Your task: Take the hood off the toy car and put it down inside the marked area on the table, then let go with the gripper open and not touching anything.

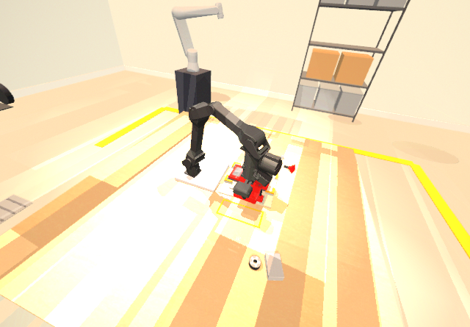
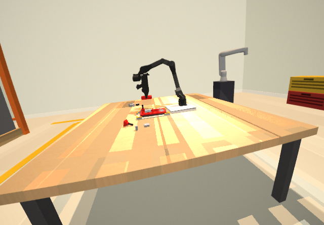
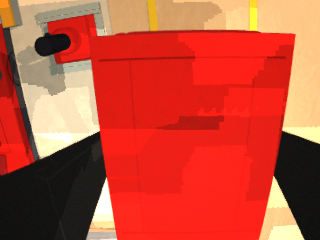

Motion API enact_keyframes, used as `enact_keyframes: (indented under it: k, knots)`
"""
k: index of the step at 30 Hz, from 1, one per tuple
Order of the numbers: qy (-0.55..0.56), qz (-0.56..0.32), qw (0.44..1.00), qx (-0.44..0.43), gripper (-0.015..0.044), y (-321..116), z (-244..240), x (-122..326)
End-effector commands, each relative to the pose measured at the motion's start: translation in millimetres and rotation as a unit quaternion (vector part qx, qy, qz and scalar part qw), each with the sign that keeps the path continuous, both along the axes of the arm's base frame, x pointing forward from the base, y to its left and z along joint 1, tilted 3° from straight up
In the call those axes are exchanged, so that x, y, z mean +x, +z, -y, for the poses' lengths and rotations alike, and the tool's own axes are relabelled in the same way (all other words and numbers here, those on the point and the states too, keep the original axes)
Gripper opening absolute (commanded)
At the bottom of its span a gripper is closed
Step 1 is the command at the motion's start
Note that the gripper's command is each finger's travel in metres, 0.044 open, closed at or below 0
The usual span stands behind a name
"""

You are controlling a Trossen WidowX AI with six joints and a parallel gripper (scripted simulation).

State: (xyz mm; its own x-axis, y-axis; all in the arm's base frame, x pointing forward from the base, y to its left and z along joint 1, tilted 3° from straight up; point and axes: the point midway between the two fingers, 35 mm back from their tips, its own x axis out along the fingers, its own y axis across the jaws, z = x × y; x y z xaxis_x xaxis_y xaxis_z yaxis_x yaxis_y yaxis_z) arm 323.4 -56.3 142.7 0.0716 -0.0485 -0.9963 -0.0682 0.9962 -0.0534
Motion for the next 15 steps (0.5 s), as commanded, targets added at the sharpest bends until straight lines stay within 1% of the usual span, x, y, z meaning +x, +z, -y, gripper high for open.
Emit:
enact_keyframes:
  k: [1,4,15]
  knots:
    - [0.007,-0.002,1.0,0.0,0.0,1.9,18.2,-6.2]
    - [0.009,-0.002,1.0,0.0,0.0,2.6,25.8,-8.5]
    - [0.009,-0.002,1.0,0.0,0.0,-5.4,26.4,-7.0]
